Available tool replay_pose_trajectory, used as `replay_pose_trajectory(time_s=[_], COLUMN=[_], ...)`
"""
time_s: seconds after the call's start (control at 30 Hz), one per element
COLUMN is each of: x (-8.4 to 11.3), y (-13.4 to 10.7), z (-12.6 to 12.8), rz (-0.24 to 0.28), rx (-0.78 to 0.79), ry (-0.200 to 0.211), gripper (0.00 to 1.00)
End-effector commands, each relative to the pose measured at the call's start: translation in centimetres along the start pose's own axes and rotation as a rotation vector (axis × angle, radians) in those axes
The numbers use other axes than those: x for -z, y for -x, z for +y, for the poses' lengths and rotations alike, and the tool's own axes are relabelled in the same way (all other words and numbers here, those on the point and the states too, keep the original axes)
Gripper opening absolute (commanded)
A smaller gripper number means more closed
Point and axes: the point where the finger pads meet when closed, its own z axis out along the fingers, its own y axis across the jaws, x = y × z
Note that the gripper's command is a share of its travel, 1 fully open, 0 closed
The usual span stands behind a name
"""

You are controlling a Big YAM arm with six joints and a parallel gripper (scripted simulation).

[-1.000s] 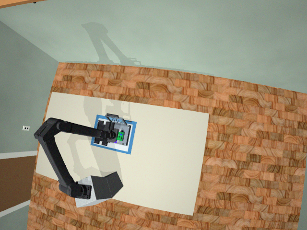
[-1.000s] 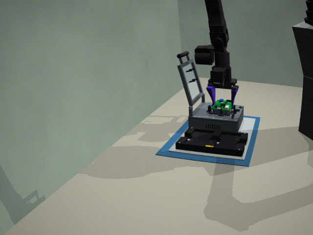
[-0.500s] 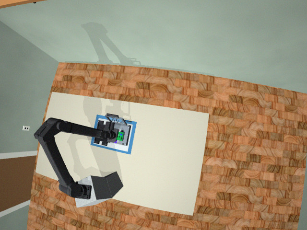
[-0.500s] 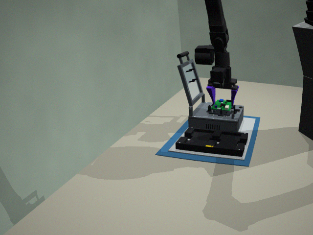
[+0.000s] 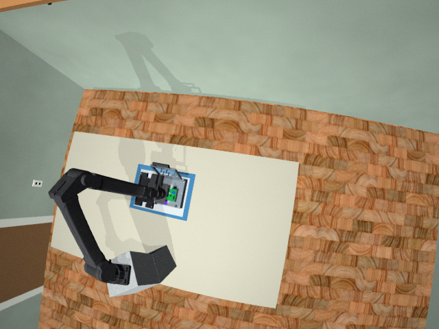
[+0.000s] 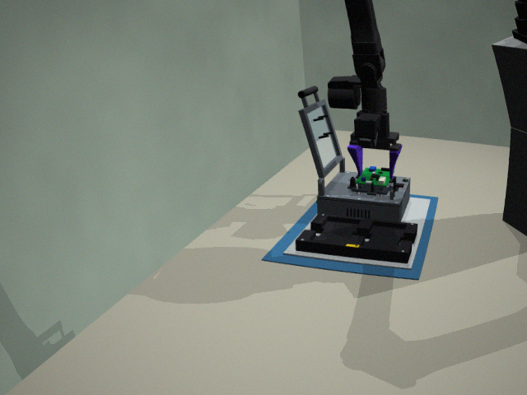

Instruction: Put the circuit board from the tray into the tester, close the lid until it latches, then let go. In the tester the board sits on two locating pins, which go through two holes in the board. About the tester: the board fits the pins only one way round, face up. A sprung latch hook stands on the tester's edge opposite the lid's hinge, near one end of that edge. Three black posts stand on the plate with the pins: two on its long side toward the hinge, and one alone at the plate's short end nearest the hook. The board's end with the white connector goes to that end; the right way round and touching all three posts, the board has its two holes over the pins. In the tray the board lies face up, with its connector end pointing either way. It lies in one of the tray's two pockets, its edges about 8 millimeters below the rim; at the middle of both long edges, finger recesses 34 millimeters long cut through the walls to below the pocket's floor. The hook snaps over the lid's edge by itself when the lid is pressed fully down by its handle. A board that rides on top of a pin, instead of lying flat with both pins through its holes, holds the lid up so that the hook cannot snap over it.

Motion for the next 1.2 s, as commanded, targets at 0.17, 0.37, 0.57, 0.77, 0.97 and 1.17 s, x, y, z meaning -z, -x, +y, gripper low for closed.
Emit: replay_pose_trajectory(time_s=[0.17, 0.37, 0.57, 0.77, 0.97, 1.17], x=[-0.04, -0.04, -0.13, -0.43, -0.62, -0.51], y=[0.46, 0.46, 0.46, 0.45, 0.40, 0.43], z=[-0.45, -0.44, -0.39, -0.15, 0.00, -0.35], rz=[-0.001, -0.001, -0.001, -0.001, -0.001, -0.001], rx=[0.003, 0.003, 0.003, 0.002, 0.001, 0.003], ry=[-0.003, -0.003, -0.002, 0.001, 0.001, -0.008], gripper=[0.72, 0.72, 0.72, 0.72, 0.72, 0.72])
